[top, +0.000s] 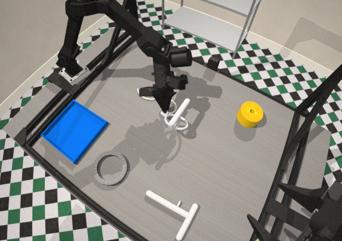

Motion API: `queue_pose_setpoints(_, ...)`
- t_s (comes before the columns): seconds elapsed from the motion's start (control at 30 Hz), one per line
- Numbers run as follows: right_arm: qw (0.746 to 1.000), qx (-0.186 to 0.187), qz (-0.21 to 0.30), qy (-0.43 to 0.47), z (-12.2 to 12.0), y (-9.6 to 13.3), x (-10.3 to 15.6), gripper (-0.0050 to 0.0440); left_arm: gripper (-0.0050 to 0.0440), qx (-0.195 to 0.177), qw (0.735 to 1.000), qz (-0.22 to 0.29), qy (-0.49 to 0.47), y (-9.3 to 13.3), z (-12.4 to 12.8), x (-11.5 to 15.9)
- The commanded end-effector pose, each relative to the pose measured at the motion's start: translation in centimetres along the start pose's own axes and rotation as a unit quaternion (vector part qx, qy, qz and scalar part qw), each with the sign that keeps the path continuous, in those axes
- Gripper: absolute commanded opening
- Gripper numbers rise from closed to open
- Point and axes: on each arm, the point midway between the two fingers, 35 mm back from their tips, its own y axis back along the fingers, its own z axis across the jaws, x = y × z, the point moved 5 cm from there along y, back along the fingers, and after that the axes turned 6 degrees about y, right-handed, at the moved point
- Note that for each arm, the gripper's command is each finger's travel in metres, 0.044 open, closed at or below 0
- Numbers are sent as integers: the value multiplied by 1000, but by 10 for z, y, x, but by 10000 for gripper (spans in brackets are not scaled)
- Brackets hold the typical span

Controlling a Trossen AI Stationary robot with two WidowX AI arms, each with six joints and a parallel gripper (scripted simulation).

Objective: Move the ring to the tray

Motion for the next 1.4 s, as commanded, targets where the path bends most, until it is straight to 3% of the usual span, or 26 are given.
queue_pose_setpoints(0.0,1000,-6,-3,1,-6,2,-1,0,400,1,1000,2,-1,0,0,1)
queue_pose_setpoints(1.37,997,-65,-1,30,-39,6,-7,0,400,1,1000,2,-1,0,0,1)
